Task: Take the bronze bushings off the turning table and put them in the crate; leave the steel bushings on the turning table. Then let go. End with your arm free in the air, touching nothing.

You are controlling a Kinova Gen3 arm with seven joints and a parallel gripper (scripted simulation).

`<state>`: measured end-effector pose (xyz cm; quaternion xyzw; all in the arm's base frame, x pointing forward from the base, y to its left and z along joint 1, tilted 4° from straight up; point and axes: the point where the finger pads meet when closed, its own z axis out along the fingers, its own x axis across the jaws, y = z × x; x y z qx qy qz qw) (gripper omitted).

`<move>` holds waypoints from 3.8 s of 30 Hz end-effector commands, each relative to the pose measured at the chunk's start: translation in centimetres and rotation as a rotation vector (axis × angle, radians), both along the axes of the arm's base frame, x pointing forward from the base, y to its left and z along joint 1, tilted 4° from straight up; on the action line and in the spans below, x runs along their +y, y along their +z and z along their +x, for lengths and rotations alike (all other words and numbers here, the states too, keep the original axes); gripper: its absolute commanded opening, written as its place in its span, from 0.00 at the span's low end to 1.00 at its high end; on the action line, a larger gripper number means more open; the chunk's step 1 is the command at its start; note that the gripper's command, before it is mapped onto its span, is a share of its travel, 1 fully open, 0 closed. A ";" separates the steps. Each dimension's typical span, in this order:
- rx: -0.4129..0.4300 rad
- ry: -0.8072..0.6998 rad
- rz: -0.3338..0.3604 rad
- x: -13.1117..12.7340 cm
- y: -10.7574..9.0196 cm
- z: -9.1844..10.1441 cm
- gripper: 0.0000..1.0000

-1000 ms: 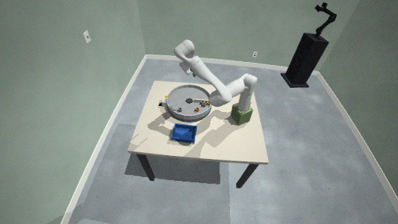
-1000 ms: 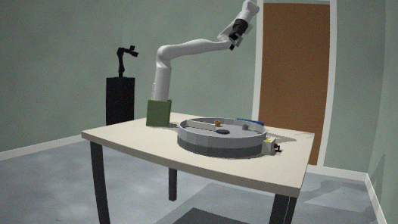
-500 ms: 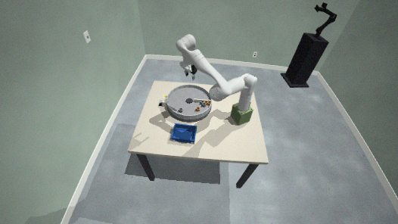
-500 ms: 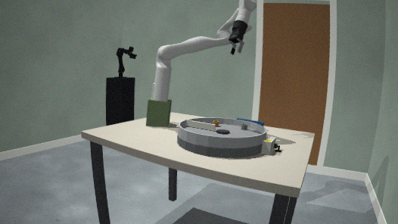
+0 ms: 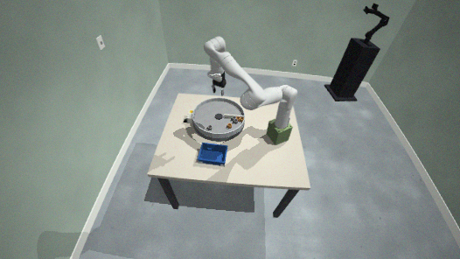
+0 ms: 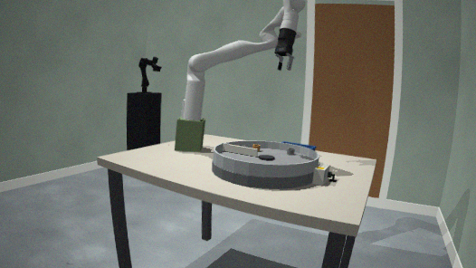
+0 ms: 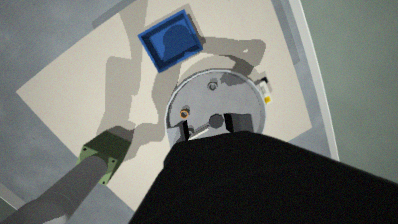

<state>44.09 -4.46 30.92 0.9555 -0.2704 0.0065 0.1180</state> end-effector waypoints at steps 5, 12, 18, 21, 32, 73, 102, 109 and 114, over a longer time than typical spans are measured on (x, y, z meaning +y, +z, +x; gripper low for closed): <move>-0.017 -0.022 0.022 -1.0 0.6 -0.2 1.00; -0.019 0.038 0.106 -0.9 -0.4 0.2 1.00; -0.021 0.126 0.234 -1.0 -1.7 0.7 1.00; -0.021 0.126 0.234 -1.0 -1.7 0.7 1.00; -0.110 0.117 0.254 0.6 -3.2 1.7 1.00; -0.110 0.117 0.254 -4.1 -9.6 -5.2 1.00; -0.110 0.118 0.254 -8.8 -16.0 -12.2 1.00; -0.110 0.118 0.254 -8.8 -16.0 -12.2 1.00; -0.109 0.119 0.254 -9.7 -17.3 -13.5 1.00</move>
